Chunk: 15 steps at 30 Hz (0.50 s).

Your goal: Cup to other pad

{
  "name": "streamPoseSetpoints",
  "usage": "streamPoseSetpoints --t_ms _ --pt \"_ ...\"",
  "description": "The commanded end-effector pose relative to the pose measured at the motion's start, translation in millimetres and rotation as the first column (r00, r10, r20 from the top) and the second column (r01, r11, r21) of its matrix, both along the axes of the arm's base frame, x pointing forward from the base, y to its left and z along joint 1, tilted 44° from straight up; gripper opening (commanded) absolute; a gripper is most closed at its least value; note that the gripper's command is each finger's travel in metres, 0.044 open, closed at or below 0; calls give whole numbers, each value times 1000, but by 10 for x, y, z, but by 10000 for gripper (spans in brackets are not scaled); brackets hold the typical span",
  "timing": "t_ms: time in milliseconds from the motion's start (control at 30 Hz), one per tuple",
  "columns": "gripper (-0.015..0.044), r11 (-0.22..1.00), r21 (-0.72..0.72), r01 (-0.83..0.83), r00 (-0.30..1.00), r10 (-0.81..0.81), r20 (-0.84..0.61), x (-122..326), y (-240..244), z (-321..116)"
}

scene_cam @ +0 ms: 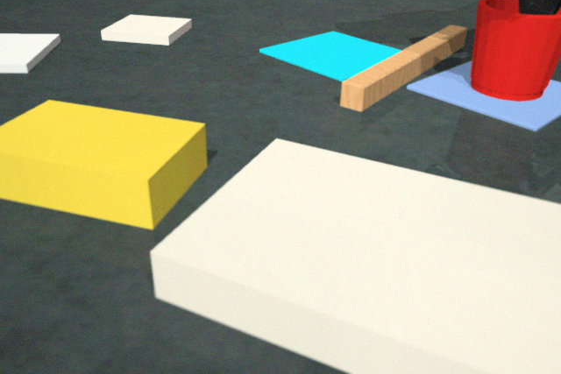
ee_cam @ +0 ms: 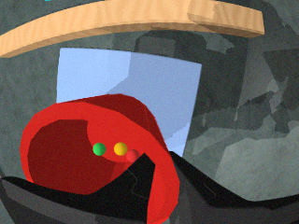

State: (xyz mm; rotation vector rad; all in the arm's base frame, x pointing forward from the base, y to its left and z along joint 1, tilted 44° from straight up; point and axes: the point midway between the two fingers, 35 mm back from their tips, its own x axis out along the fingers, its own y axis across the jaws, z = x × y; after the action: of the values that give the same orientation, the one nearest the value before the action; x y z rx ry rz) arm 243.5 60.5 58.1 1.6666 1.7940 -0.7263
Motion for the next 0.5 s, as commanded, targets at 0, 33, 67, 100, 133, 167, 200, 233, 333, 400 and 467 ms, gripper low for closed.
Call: streamPoseSetpoints --t_ms 0,33,67,100,133,167,200,233,333,400,467 --pt "2 1000 0 -1 1000 1 0 0 1 0" --pt "0 1000 0 -1 1000 1 0 0 1 0" --pt "0 1000 0 -1 1000 1 0 0 1 0" --pt "0 1000 0 -1 1000 1 0 0 -2 4" --pt "0 1000 0 -1 1000 1 0 2 -9 10" --pt "0 1000 0 -1 1000 1 0 4 -19 20" --pt "0 1000 0 0 1000 0 -1 7 -32 33" --pt "0 1000 -1 0 1000 0 -1 10 -49 49" --pt "0 1000 -1 1 1000 -1 -3 17 -112 112" --pt "0 1000 -1 1 1000 -1 -4 19 -156 157" --pt "0 1000 -1 2 1000 -2 -5 21 -201 203"
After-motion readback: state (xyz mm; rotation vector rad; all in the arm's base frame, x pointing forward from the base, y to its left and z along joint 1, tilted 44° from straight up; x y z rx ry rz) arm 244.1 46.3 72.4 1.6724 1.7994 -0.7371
